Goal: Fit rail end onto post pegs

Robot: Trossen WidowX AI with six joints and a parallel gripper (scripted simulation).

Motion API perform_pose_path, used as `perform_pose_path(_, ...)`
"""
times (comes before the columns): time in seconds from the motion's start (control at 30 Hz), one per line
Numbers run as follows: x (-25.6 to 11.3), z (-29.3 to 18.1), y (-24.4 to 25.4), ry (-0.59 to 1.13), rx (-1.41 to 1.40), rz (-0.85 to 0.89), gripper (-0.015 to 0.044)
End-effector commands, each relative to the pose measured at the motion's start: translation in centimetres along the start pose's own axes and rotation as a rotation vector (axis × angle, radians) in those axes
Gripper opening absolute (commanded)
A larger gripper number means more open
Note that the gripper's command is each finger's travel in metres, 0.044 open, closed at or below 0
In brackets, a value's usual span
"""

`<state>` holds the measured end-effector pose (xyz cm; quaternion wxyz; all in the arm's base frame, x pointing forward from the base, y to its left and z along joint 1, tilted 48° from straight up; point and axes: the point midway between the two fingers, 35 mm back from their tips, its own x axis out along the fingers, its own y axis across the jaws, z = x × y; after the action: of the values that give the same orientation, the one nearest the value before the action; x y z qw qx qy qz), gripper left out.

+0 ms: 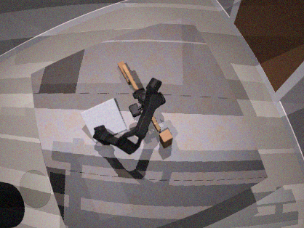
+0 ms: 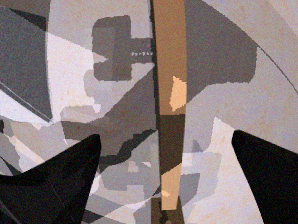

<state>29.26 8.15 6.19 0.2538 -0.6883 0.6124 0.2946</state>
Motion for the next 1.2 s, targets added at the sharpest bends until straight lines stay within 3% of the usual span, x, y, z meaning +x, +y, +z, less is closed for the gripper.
perform_pose_path(0.0,-0.1,-0.6,-0.3,0.051,-0.056,-0.006,0.0440)
perform_pose_path(1.17,5.0,-0.8,-0.5,0.051,-0.056,-0.008,0.0440)
